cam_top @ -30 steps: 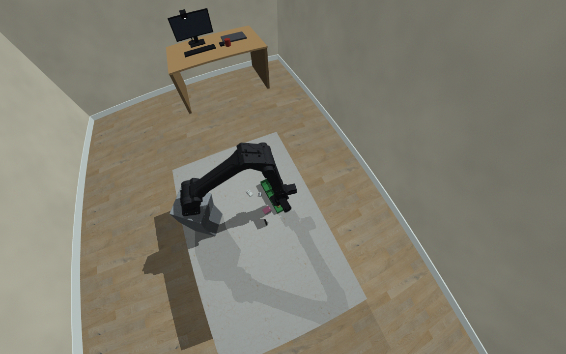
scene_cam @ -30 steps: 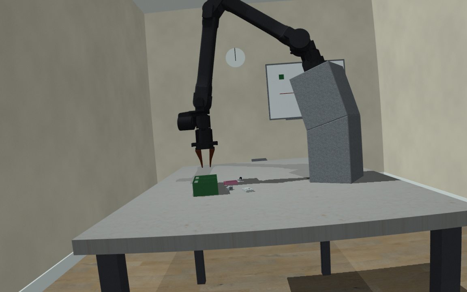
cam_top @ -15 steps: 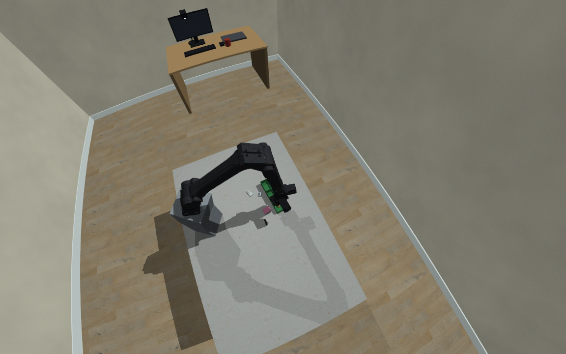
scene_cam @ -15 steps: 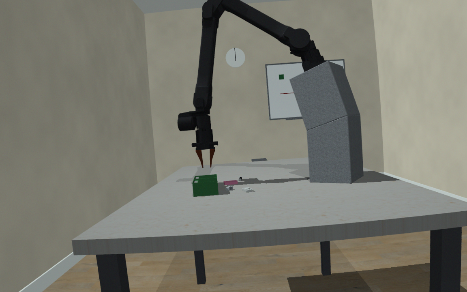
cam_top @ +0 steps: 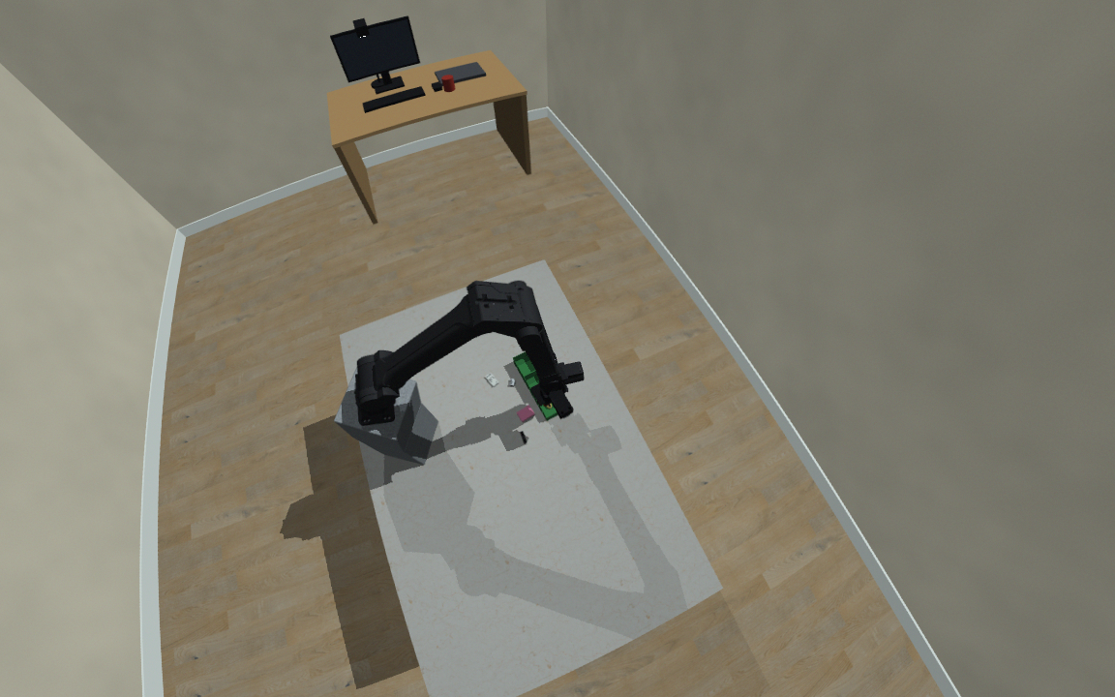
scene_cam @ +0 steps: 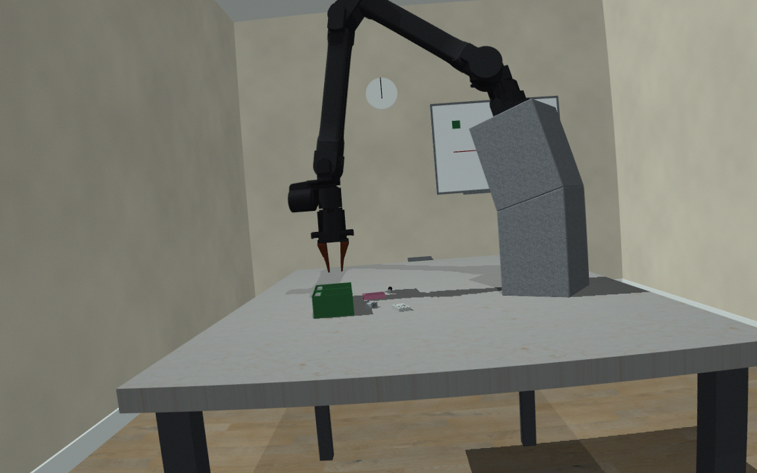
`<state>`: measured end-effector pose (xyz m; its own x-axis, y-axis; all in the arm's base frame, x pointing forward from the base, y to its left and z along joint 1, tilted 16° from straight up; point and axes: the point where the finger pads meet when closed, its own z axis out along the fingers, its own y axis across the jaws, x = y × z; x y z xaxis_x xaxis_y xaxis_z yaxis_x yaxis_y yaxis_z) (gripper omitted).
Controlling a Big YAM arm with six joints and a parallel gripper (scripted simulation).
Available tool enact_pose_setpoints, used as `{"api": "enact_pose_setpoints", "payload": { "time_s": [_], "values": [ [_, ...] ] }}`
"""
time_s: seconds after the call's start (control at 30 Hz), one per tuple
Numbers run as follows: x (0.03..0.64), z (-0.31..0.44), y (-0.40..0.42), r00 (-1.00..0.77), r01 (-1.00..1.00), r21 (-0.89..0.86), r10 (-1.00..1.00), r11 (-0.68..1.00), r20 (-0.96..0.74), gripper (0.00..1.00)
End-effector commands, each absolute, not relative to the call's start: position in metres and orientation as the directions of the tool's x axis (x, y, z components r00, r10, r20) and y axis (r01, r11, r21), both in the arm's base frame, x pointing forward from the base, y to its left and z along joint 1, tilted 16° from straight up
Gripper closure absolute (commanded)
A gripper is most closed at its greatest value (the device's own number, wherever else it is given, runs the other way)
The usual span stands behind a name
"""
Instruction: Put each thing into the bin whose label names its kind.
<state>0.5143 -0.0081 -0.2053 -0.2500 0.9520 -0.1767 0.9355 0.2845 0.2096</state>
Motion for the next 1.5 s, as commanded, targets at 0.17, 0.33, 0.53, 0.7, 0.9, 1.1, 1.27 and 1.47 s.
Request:
{"api": "enact_pose_setpoints", "payload": {
  "time_s": [0.17,0.33,0.53,0.7,0.9,1.1,1.27,1.47],
  "values": [
    [0.512,-0.212,0.001,-0.253,0.934,0.211,0.951,0.288,-0.178,0.7],
    [0.512,-0.212,0.001,-0.253,0.934,0.212,0.951,0.288,-0.179,0.7],
    [0.502,-0.216,0.008,-0.32,0.914,0.193,0.927,0.356,-0.193,0.71],
    [0.474,-0.224,0.038,-0.465,0.849,0.162,0.856,0.504,-0.227,0.71],
    [0.446,-0.233,0.068,-0.585,0.772,0.122,0.772,0.624,-0.247,0.71],
    [0.418,-0.242,0.097,-0.739,0.627,0.067,0.62,0.776,-0.262,0.71],
    [0.399,-0.248,0.117,-0.817,0.517,0.035,0.506,0.855,-0.277,0.71],
    [0.417,-0.237,0.111,-0.892,0.372,-0.007,0.355,0.928,-0.279,0.71]
  ]
}}
